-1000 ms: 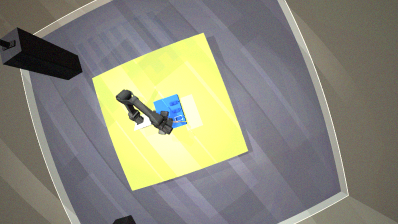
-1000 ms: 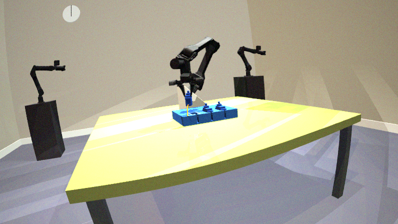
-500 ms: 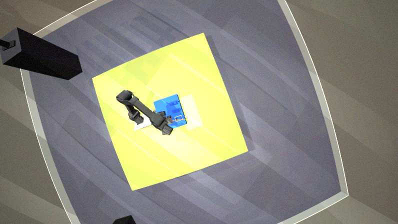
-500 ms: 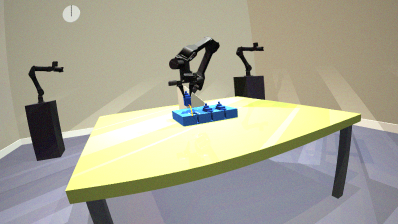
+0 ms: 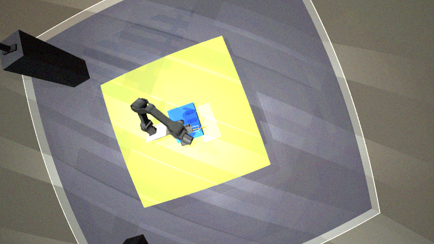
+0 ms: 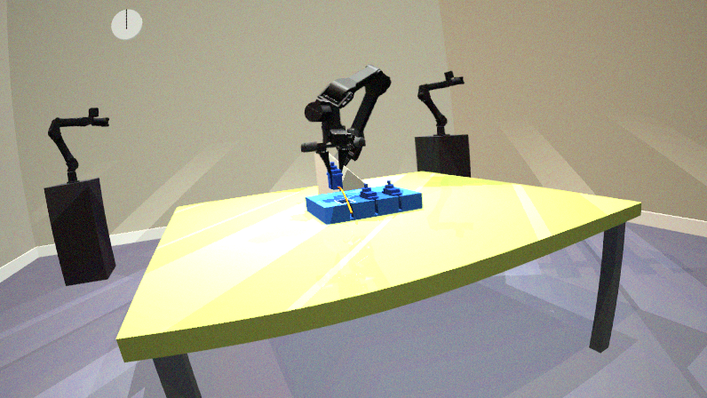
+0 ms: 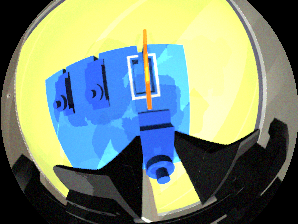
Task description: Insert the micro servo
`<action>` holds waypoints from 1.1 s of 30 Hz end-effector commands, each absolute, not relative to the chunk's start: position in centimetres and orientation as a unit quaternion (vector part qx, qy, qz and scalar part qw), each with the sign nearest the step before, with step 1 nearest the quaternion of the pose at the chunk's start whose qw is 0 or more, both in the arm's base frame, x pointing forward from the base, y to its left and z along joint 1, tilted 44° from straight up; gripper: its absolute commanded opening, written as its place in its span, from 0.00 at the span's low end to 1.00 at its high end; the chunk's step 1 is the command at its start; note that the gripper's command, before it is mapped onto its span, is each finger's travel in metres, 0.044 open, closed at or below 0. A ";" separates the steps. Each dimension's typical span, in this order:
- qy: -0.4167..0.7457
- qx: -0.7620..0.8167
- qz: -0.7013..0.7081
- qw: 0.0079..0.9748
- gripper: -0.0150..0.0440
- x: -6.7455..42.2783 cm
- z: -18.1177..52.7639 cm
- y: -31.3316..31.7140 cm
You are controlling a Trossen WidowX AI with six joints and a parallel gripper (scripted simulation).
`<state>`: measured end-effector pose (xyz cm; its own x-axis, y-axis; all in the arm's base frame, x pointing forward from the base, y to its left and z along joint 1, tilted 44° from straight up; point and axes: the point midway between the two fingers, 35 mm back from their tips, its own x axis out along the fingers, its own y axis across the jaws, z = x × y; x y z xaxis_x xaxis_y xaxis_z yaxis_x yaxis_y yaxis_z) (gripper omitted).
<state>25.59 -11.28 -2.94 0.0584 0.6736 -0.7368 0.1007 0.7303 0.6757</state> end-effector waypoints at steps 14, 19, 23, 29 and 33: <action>0.649 0.300 0.216 0.665 0.25 31.8 -2.9 -11.9; 0.645 0.289 0.227 0.670 0.25 33.4 -2.9 -12.0; 0.645 0.288 0.227 0.670 0.25 33.4 -3.0 -11.9; 0.645 0.288 0.227 0.670 0.25 33.5 -3.6 -11.4; 0.645 0.288 0.227 0.670 0.25 33.6 -4.1 -10.9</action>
